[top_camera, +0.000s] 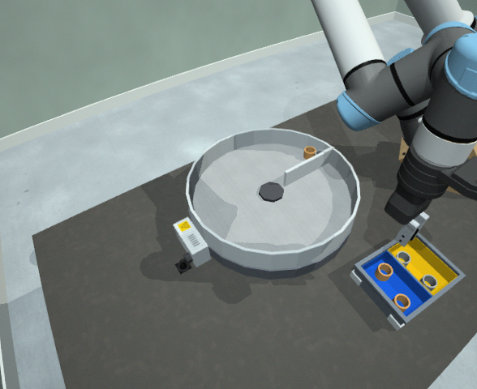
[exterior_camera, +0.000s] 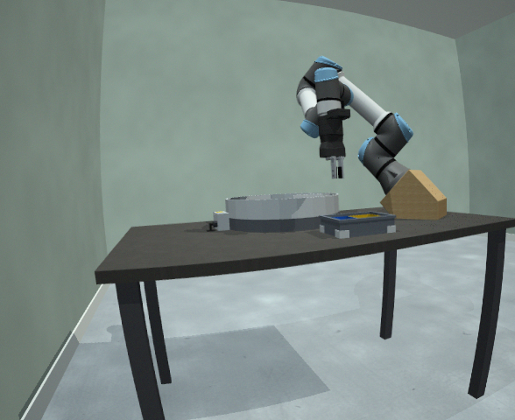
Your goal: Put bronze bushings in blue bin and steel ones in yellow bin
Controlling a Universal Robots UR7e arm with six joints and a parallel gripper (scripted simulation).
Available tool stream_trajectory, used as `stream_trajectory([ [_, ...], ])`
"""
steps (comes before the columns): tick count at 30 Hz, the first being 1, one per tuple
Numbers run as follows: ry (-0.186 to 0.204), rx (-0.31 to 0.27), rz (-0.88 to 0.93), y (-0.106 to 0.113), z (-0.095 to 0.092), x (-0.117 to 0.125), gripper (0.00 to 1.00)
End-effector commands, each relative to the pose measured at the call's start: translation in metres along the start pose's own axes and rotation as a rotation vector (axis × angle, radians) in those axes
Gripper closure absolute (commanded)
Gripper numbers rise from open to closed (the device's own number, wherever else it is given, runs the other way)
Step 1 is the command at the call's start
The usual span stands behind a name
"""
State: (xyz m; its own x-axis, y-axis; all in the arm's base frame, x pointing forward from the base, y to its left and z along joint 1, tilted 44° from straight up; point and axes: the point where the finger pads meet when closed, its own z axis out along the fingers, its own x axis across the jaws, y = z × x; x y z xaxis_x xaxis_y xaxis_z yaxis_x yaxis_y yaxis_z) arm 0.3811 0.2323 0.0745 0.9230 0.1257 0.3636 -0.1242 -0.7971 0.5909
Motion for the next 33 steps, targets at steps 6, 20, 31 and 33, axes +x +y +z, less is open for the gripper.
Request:
stream_trajectory([
  [6, 0.001, 0.001, 0.0, 0.051, 0.004, -0.013, 0.6],
  [20, 0.001, 0.0, 0.0, 0.113, 0.009, -0.03, 0.6],
  [31, 0.0, 0.0, 0.001, 0.175, 0.015, -0.046, 0.6],
  [33, 0.0, 0.0, 0.001, 0.195, 0.017, -0.051, 0.6],
])
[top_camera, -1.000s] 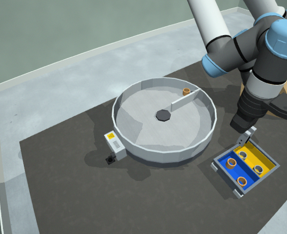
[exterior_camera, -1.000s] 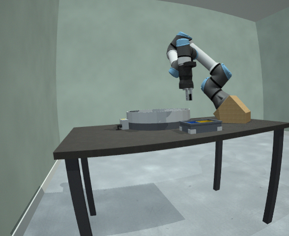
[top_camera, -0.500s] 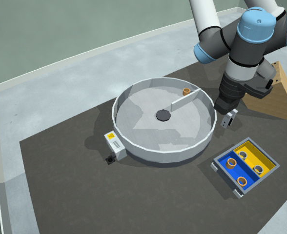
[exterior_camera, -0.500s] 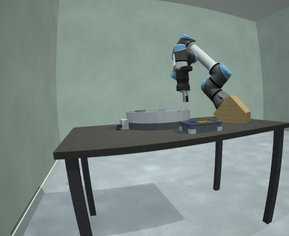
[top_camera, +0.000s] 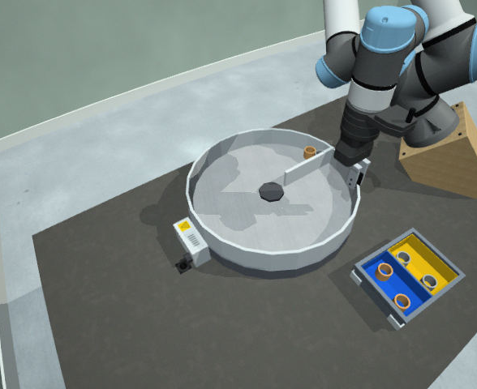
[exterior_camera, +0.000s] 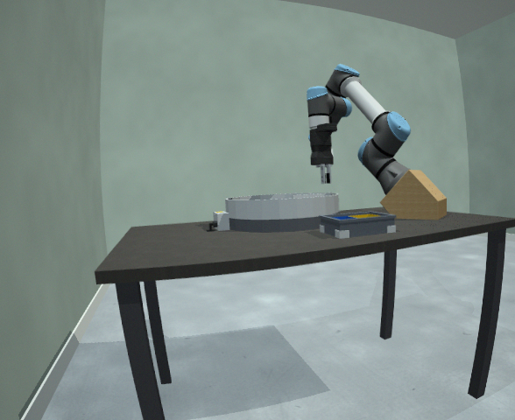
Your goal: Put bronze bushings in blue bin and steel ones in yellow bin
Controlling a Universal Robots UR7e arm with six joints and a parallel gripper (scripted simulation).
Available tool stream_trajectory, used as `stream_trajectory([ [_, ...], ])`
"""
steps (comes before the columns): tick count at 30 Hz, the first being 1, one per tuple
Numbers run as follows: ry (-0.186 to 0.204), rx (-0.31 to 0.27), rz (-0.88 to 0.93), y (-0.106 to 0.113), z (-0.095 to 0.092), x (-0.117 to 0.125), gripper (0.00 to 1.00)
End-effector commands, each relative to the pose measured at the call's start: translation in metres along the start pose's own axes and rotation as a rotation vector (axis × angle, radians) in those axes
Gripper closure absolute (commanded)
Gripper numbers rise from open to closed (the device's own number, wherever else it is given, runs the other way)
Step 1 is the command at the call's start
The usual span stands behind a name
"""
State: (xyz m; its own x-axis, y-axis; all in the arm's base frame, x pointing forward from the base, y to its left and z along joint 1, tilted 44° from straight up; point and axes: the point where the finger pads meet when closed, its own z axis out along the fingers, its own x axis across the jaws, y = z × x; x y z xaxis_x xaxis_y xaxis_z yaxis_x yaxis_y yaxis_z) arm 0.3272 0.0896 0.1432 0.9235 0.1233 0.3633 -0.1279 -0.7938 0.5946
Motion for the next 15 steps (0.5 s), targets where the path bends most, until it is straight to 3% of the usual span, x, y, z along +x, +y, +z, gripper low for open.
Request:
stream_trajectory([
  [1, 0.002, 0.006, -0.001, 0.034, 0.002, -0.009, 0.6],
  [2, 0.002, 0.006, -0.001, 0.044, 0.003, -0.011, 0.6],
  [8, 0.002, 0.006, -0.001, 0.055, 0.004, -0.014, 0.6],
  [12, 0.002, 0.006, -0.001, 0.096, 0.007, -0.025, 0.6],
  [15, 0.002, 0.006, -0.001, 0.096, 0.007, -0.025, 0.6],
])
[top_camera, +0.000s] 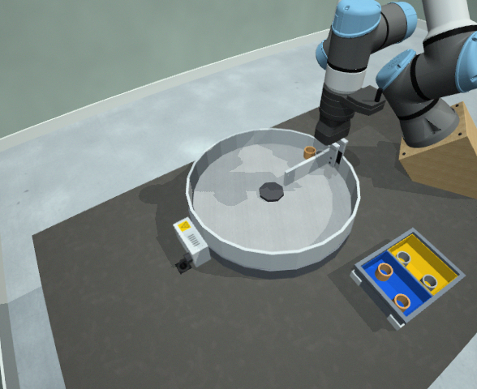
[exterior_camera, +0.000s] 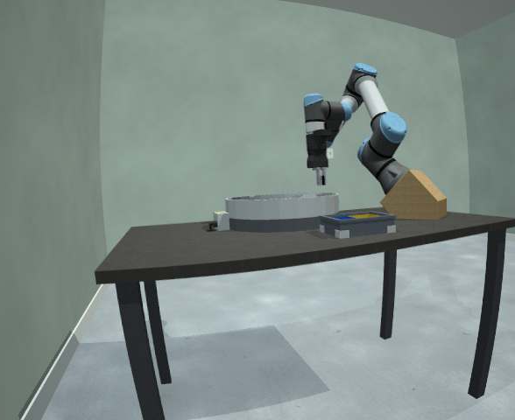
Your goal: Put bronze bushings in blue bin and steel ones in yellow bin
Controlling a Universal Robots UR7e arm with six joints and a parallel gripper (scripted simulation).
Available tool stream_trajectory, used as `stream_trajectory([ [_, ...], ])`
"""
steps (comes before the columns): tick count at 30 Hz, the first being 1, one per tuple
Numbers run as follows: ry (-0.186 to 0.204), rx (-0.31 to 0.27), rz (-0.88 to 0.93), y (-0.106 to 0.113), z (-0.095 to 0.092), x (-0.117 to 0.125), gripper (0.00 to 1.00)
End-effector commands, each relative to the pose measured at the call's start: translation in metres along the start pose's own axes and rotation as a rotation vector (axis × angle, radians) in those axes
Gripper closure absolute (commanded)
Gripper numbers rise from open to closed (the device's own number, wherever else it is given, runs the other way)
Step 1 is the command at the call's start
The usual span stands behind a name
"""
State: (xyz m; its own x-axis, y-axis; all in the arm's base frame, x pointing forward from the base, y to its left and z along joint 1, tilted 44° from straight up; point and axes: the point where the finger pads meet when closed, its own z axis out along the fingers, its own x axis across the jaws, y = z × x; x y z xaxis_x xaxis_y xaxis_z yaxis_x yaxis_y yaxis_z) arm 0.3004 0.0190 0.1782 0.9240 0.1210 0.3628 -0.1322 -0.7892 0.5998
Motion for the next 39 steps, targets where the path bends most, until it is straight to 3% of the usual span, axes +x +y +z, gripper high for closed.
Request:
stream_trajectory([
  [1, 0.004, 0.014, -0.003, 0.026, 0.001, -0.007, 0.6],
  [6, 0.004, 0.014, -0.003, 0.067, 0.005, -0.017, 0.6],
  [11, 0.004, 0.014, -0.003, 0.067, 0.005, -0.017, 0.6],
  [16, 0.003, 0.013, -0.002, 0.116, 0.011, -0.03, 0.6],
  [29, 0.004, 0.014, -0.002, 0.118, 0.011, -0.031, 0.6],
  [39, 0.001, 0.008, -0.002, 0.118, 0.031, -0.03, 0.6],
])
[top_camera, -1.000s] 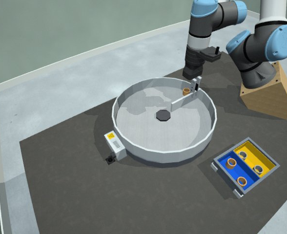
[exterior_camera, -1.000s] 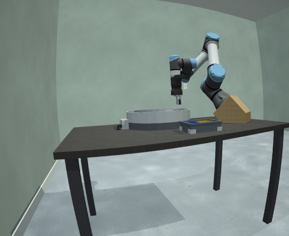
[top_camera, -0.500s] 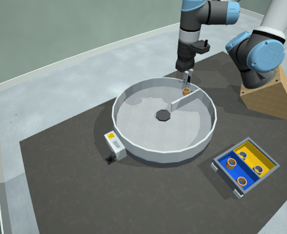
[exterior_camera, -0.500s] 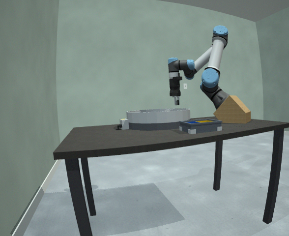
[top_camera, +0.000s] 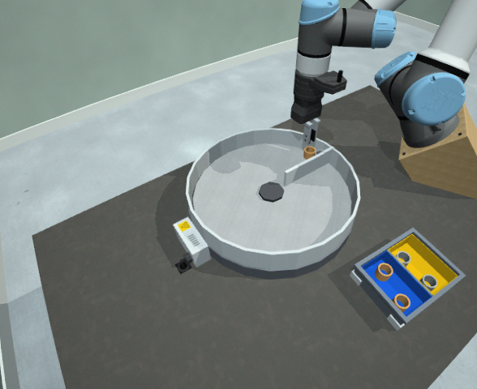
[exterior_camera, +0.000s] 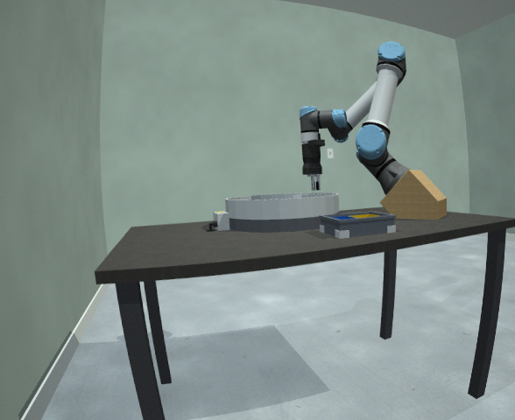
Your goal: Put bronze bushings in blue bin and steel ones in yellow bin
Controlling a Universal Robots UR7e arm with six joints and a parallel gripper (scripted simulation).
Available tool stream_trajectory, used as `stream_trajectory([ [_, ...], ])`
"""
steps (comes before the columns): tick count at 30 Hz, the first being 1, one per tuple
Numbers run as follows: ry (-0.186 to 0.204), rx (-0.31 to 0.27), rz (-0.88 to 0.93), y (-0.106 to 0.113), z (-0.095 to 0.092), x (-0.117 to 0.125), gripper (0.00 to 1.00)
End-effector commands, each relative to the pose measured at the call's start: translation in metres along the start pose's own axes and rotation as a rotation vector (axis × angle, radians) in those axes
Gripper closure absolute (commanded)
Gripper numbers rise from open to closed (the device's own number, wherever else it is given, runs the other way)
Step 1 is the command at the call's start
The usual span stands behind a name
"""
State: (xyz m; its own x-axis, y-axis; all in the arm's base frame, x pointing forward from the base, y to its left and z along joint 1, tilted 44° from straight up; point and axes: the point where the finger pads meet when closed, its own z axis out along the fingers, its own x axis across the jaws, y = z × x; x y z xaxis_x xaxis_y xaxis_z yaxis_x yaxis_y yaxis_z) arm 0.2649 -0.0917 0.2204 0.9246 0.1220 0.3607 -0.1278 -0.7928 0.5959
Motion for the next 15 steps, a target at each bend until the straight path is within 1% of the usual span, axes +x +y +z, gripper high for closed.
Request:
stream_trajectory([
  [1, 0.003, 0.002, 0.0, 0.0, 0.01, 0.0, 0.6],
  [3, 0.003, 0.003, 0.0, 0.001, 0.016, 0.0, 0.6],
  [8, 0.003, 0.003, 0.0, 0.001, 0.016, 0.0, 0.6],
  [13, 0.005, 0.006, -0.001, 0.001, 0.031, 0.0, 0.6],
  [15, 0.005, 0.006, -0.001, 0.001, 0.031, 0.0, 0.6],
])
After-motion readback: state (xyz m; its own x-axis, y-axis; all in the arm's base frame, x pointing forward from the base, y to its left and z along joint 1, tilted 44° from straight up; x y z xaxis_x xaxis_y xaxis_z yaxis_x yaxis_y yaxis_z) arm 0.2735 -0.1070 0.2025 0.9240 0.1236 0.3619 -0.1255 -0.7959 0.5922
